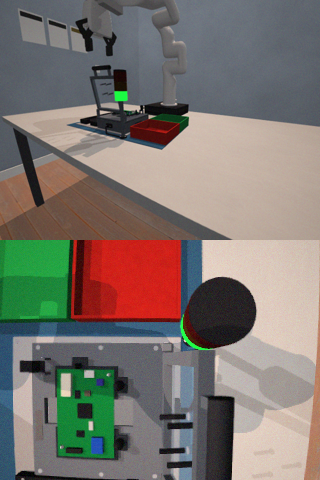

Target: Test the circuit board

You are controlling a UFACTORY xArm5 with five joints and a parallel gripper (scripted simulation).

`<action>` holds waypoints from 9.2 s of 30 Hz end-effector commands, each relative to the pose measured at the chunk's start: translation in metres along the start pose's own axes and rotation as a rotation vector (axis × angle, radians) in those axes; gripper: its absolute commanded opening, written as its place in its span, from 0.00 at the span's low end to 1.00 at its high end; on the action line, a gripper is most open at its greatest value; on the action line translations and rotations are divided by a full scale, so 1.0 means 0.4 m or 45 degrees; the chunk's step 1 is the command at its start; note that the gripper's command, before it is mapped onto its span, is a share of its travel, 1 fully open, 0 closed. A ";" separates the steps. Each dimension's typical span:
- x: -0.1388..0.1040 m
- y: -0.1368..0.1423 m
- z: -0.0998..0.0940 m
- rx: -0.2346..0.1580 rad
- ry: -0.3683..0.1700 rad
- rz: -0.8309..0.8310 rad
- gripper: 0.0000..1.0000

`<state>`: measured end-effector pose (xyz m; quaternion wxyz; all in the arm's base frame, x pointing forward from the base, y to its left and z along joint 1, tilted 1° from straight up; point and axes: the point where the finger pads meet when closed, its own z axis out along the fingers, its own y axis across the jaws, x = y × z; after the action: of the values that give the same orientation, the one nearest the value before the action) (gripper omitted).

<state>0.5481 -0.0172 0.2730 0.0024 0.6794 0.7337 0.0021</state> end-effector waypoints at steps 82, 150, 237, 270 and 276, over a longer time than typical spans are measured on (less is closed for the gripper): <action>0.005 -0.325 0.458 -0.006 -0.001 0.000 1.00; 0.007 -0.321 0.624 -0.006 -0.001 0.000 0.95; 0.006 -0.321 0.618 -0.006 -0.001 0.000 0.79; 0.006 -0.321 0.599 -0.006 -0.001 0.000 0.79; 0.006 -0.321 0.595 -0.006 -0.001 0.000 0.79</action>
<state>0.4198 -0.0246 0.0318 0.0027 0.6794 0.7337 0.0022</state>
